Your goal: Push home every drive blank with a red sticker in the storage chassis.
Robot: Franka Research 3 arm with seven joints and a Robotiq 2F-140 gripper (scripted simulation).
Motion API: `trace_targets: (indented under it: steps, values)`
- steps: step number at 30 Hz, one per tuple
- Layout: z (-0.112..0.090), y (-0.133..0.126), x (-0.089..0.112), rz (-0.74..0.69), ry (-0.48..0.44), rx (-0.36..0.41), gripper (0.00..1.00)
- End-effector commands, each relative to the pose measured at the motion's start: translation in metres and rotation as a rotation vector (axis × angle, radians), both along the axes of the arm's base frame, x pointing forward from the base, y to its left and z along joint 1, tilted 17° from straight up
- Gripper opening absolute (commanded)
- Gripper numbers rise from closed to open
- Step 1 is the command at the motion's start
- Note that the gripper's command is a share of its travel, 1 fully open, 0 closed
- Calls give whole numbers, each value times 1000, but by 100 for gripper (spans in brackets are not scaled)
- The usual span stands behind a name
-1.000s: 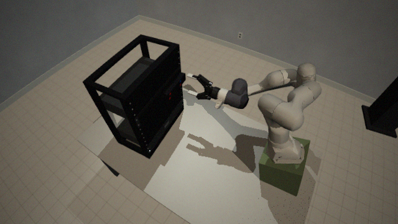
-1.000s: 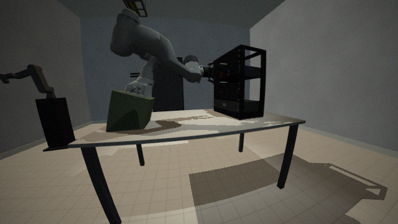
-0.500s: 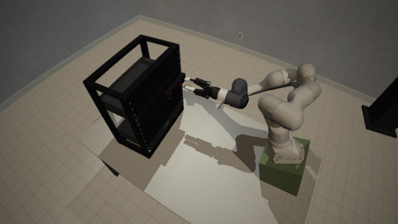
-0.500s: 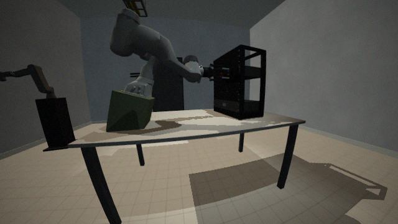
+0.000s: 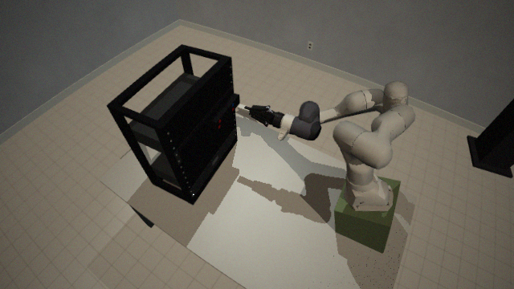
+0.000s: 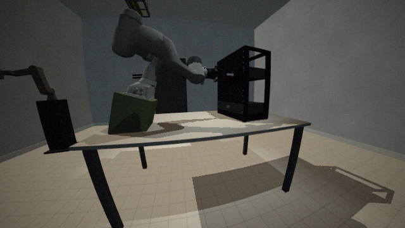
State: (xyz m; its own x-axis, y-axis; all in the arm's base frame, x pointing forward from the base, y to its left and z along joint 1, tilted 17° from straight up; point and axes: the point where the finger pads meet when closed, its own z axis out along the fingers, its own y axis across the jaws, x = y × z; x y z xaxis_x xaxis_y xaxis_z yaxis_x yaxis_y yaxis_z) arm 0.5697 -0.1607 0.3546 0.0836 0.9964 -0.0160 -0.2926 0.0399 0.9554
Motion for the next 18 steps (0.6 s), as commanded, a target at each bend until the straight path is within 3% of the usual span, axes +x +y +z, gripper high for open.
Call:
trace_targets:
  steps: [1, 18]
  values:
    - [0, 0, 0, 1, -1, 1, 0]
    - [0, 4, -1, 1, -1, 1, 0]
